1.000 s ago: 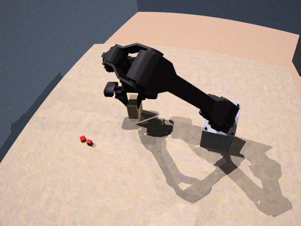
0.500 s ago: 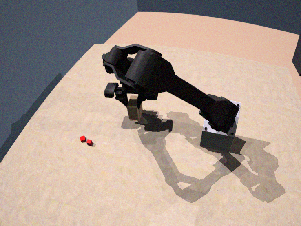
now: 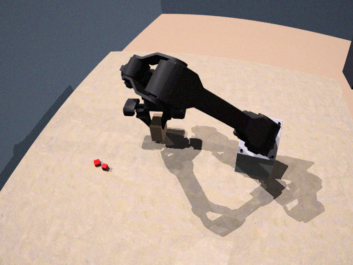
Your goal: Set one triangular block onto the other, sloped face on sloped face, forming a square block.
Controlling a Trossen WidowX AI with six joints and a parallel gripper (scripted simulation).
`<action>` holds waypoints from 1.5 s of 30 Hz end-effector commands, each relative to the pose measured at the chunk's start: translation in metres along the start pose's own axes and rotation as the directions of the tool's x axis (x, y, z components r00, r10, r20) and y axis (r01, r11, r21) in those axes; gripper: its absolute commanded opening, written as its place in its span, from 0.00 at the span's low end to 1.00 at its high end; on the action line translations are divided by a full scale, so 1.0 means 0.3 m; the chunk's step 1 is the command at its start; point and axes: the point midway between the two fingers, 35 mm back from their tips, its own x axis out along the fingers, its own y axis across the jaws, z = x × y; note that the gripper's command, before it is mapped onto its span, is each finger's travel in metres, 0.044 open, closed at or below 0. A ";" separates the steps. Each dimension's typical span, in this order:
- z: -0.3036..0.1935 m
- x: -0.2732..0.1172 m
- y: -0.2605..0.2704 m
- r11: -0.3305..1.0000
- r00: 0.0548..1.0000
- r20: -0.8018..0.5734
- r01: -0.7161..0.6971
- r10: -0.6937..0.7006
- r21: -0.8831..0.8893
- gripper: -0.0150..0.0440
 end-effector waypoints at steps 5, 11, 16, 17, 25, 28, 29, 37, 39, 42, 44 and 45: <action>0.006 0.018 0.000 1.000 1.000 -0.006 -0.004 0.004 0.004 0.25; 0.007 0.020 0.000 1.000 1.000 -0.006 -0.004 0.004 0.003 0.25; 0.007 0.020 0.000 1.000 1.000 -0.005 -0.005 0.005 0.003 0.25; 0.007 0.021 0.000 1.000 1.000 -0.006 -0.005 0.005 0.004 0.25; 0.007 0.022 0.000 1.000 1.000 -0.007 -0.006 0.006 0.005 0.25; 0.007 0.023 0.000 1.000 1.000 -0.007 -0.006 0.006 0.005 0.25; 0.008 0.023 0.000 1.000 1.000 -0.007 -0.006 0.006 0.005 0.25; 0.009 0.027 0.000 1.000 1.000 -0.008 -0.007 0.007 0.005 0.25; 0.010 0.025 -0.002 1.000 1.000 -0.004 -0.003 0.003 0.002 0.25; 0.010 0.025 -0.002 1.000 1.000 -0.004 -0.003 0.003 0.002 0.25; 0.010 0.025 -0.001 1.000 1.000 -0.005 -0.005 0.005 0.003 0.25; 0.010 0.026 -0.001 1.000 1.000 -0.007 -0.006 0.006 0.004 0.25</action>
